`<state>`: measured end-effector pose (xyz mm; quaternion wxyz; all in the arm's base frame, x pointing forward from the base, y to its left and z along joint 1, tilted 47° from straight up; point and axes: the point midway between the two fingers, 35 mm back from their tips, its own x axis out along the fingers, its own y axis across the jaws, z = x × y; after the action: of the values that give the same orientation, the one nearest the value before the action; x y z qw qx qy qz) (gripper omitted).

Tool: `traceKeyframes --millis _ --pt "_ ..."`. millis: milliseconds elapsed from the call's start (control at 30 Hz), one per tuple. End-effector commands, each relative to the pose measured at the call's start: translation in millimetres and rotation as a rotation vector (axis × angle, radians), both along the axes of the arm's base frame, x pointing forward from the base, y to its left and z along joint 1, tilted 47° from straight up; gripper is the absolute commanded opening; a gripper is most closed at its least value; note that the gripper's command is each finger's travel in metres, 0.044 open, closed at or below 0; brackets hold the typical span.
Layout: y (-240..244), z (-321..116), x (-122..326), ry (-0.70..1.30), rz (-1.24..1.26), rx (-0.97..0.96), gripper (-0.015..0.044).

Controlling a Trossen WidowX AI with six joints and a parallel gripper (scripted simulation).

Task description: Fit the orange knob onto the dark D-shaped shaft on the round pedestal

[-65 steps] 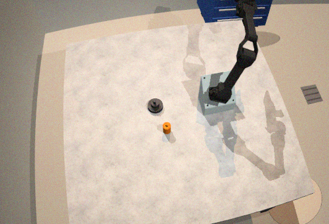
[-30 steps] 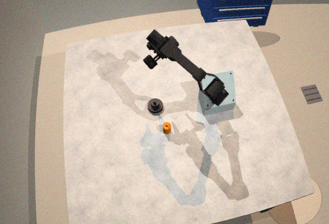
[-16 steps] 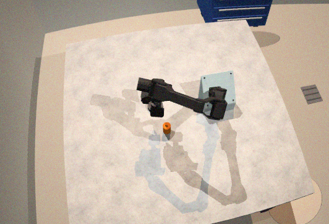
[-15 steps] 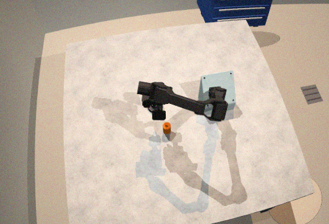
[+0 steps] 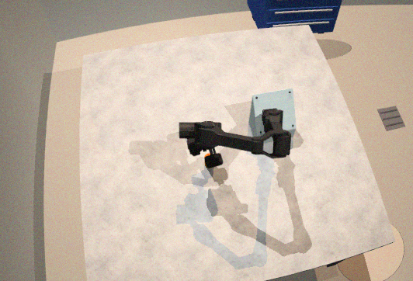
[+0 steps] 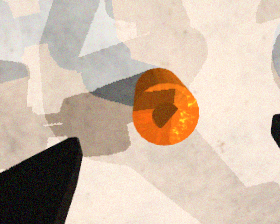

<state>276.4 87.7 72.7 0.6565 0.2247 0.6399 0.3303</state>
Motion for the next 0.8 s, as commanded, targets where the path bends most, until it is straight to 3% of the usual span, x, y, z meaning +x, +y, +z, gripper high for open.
traceKeyframes --millis 0,767 --pt "11 -8 -3 0.004 0.005 0.008 0.0440" --pt "34 -32 -3 0.006 0.004 0.004 0.0440"
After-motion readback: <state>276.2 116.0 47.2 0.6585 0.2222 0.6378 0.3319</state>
